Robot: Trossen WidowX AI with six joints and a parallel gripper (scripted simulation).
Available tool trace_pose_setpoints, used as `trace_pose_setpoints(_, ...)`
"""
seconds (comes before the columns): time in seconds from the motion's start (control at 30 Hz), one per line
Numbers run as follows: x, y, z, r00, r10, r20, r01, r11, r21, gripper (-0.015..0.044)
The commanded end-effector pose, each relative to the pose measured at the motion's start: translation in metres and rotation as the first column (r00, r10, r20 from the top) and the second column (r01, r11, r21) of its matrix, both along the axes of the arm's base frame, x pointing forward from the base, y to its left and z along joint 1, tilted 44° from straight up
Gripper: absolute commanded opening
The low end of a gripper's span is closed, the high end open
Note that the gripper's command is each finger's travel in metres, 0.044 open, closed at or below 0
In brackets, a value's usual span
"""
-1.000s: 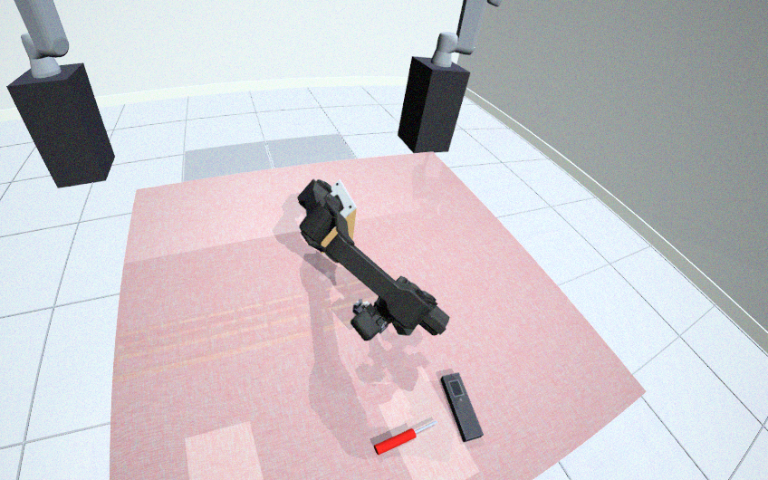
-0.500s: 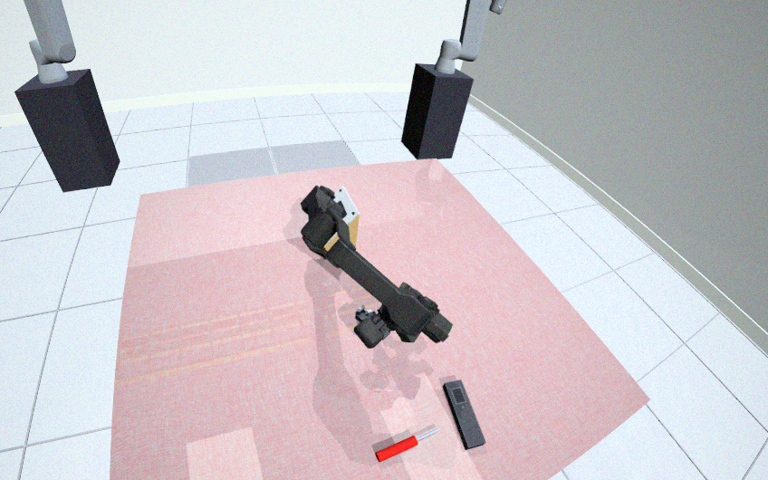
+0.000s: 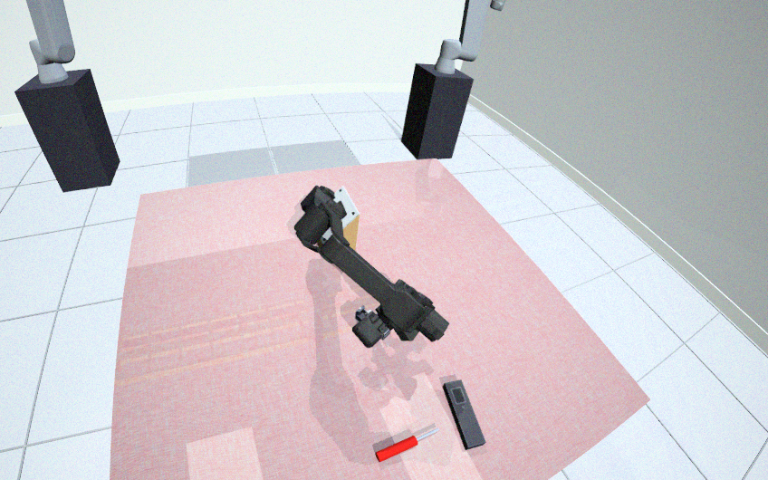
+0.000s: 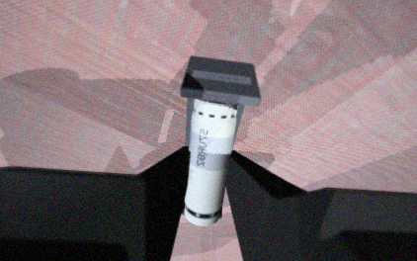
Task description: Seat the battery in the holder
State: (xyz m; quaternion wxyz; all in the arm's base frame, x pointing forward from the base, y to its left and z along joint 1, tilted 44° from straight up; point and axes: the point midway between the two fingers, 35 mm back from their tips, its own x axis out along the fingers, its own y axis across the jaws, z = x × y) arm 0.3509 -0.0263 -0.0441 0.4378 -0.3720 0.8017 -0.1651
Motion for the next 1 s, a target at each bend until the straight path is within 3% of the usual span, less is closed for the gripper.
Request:
trace_pose_setpoints(0.0,0.0014,0.0003,-0.0033,1.0,0.008,0.018,-0.009,1.0,0.016,0.0066)
trace_pose_setpoints(0.97,-0.0011,-0.0032,-0.0059,0.994,0.066,0.09,-0.074,0.994,0.083,0.0066)
